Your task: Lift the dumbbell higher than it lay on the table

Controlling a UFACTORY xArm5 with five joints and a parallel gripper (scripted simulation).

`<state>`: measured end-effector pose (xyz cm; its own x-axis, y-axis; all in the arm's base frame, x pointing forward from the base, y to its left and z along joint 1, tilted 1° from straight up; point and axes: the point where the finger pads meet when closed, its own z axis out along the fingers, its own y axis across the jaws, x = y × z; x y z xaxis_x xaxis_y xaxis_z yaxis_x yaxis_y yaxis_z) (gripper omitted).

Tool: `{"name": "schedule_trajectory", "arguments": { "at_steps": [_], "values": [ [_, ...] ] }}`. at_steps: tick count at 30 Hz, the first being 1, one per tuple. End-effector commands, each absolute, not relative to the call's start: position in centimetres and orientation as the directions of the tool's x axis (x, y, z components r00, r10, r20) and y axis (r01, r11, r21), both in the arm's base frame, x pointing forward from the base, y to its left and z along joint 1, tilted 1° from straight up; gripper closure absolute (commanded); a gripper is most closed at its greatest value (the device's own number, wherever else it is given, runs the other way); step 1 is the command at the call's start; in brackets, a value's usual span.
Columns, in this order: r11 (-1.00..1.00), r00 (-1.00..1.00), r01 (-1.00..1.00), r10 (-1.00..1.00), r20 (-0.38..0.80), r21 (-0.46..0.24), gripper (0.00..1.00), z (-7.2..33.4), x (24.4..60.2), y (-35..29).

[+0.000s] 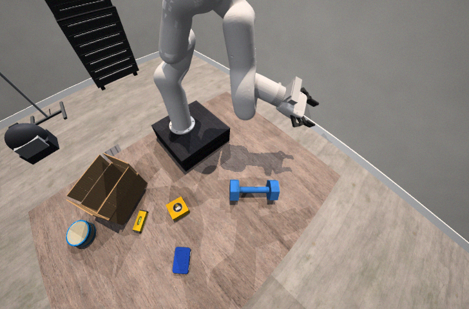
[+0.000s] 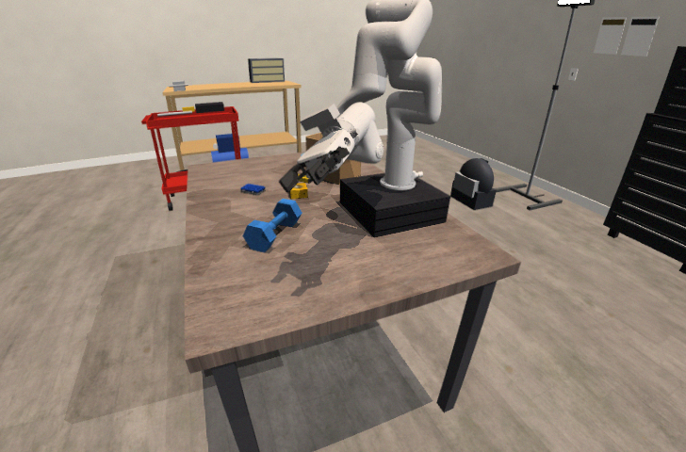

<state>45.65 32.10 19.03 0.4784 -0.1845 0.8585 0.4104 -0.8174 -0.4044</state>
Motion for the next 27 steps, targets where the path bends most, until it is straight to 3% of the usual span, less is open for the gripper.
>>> {"name": "schedule_trajectory", "arguments": {
  "at_steps": [1,20,24,27],
  "values": [
    [-0.817,0.476,0.412,-0.186,0.860,-0.405,0.00,19.2,45.7,32.1],
    [-0.820,0.477,0.410,-0.180,0.860,-0.399,0.00,19.1,45.8,32.0],
    [-0.850,0.492,0.397,-0.121,0.862,-0.346,0.00,17.9,46.9,31.0],
    [-0.889,0.523,0.381,-0.022,0.852,-0.256,0.00,16.1,48.6,29.2]
  ]
}}
